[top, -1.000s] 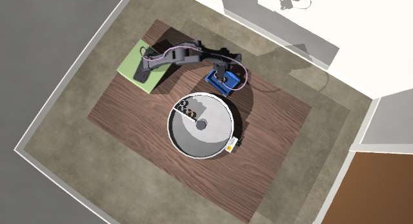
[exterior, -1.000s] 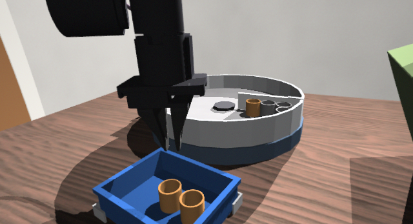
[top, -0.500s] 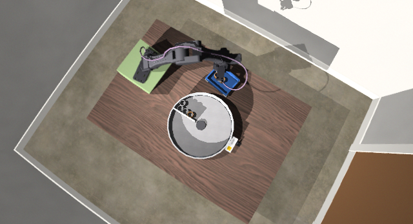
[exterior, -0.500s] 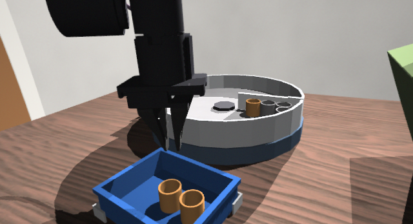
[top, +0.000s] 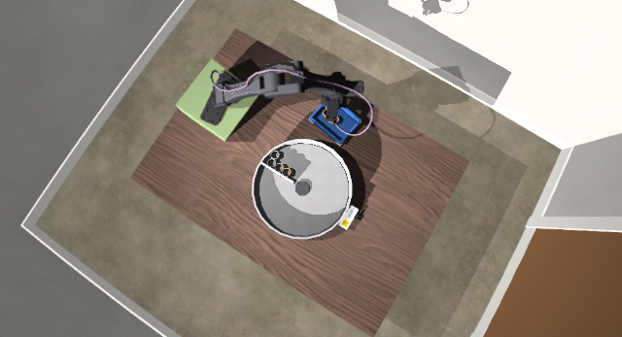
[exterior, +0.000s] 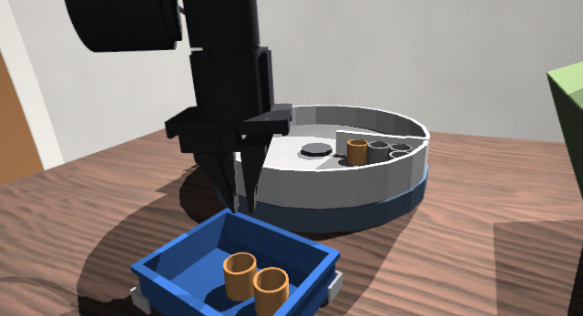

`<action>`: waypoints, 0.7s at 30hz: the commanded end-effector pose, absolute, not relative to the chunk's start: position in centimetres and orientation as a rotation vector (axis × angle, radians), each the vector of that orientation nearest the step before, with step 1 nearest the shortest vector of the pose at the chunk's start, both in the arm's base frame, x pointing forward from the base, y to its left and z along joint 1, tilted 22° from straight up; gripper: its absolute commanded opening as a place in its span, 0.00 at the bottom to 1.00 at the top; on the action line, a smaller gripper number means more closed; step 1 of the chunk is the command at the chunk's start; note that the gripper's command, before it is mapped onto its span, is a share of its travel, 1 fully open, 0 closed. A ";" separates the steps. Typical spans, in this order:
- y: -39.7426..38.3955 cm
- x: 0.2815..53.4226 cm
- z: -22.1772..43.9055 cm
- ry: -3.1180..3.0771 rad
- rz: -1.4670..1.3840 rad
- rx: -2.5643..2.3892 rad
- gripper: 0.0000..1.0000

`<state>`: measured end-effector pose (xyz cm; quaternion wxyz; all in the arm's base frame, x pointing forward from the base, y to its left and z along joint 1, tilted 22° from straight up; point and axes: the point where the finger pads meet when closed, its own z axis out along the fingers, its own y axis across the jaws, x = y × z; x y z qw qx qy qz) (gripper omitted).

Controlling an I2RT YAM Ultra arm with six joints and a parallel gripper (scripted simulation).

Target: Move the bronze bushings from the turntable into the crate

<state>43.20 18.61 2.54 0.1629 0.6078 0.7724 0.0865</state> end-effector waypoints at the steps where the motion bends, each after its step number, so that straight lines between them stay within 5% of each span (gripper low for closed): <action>1: 19.3 43.7 4.9 2.170 0.292 1.709 0.16; 21: 18.9 43.1 4.3 2.187 0.264 1.703 0.15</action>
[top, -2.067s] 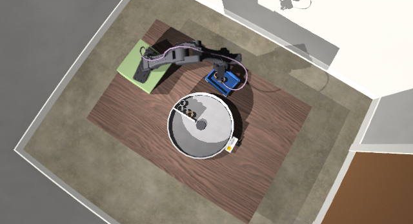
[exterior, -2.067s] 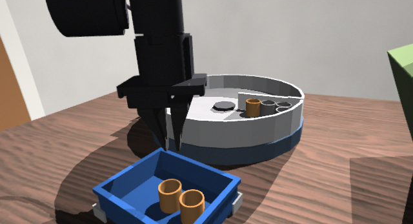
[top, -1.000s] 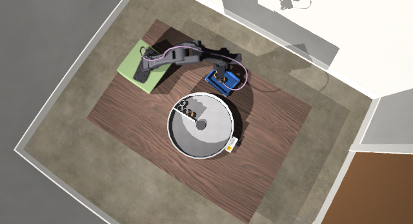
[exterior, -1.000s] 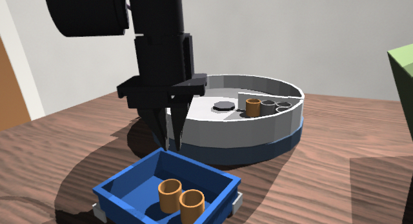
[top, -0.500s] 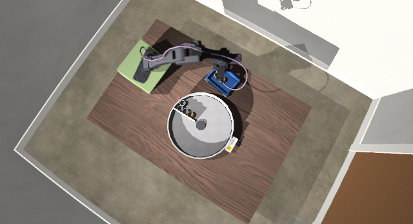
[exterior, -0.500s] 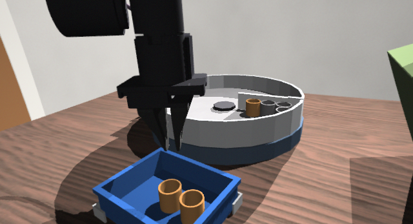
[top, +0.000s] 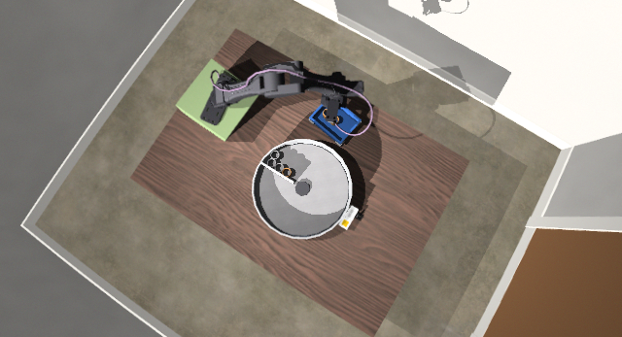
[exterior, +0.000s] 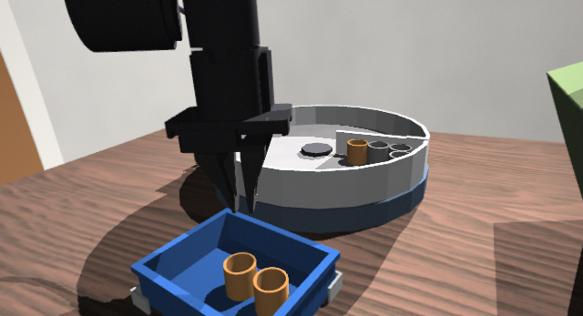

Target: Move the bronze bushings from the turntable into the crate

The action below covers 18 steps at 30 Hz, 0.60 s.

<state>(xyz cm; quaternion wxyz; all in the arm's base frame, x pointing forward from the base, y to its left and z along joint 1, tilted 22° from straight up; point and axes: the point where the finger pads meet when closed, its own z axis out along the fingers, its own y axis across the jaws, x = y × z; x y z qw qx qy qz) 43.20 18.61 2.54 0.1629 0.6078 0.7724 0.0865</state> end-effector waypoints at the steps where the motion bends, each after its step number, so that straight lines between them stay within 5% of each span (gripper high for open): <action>1: 18.3 42.6 3.6 2.198 0.236 1.705 0.15; 18: 12.3 42.2 3.7 2.212 0.263 1.681 0.15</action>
